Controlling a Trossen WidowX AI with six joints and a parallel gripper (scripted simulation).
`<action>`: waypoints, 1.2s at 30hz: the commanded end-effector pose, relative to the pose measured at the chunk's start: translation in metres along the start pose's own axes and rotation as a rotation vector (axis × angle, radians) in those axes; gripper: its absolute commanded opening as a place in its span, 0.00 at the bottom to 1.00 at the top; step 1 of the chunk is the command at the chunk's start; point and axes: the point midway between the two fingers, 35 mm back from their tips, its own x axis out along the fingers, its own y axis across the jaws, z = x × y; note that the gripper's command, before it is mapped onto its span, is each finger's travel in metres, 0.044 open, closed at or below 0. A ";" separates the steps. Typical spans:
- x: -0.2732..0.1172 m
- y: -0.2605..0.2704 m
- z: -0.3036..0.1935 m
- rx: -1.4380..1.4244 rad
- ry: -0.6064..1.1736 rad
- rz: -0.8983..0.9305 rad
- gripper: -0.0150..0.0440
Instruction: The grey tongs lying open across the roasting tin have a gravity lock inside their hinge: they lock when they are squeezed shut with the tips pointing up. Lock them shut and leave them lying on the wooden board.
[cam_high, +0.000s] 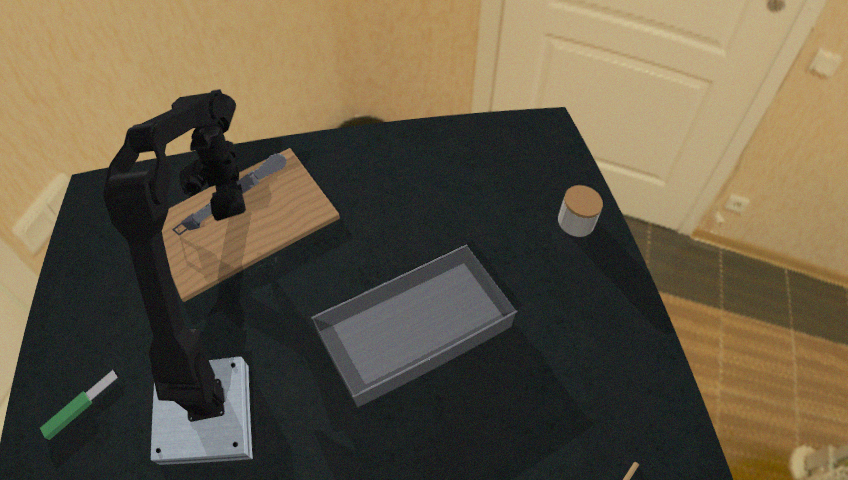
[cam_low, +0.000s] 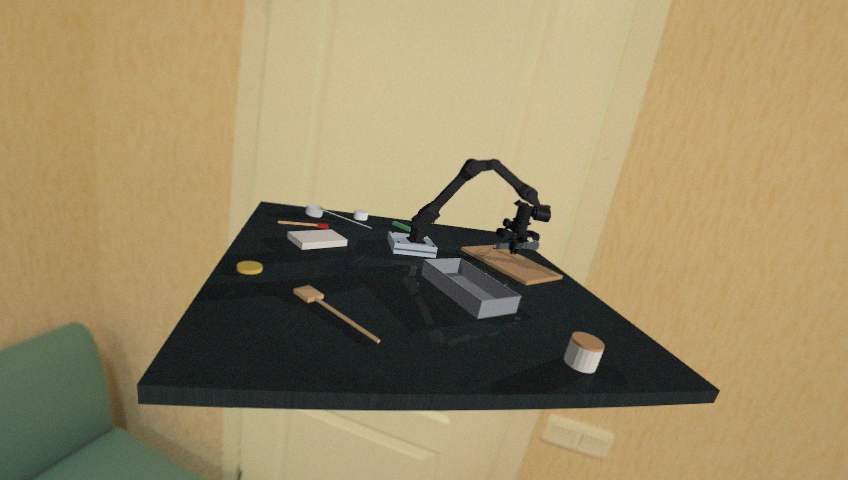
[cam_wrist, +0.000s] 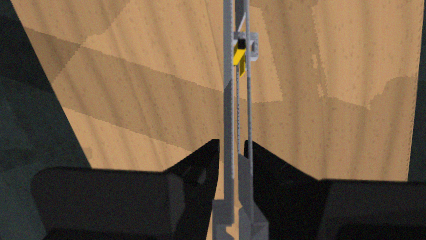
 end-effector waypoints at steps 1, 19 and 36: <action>0.000 0.000 0.000 0.000 0.000 0.000 0.49; -0.011 -0.001 0.015 0.001 -0.001 -0.001 1.00; -0.113 0.035 0.146 0.005 -0.015 -0.001 1.00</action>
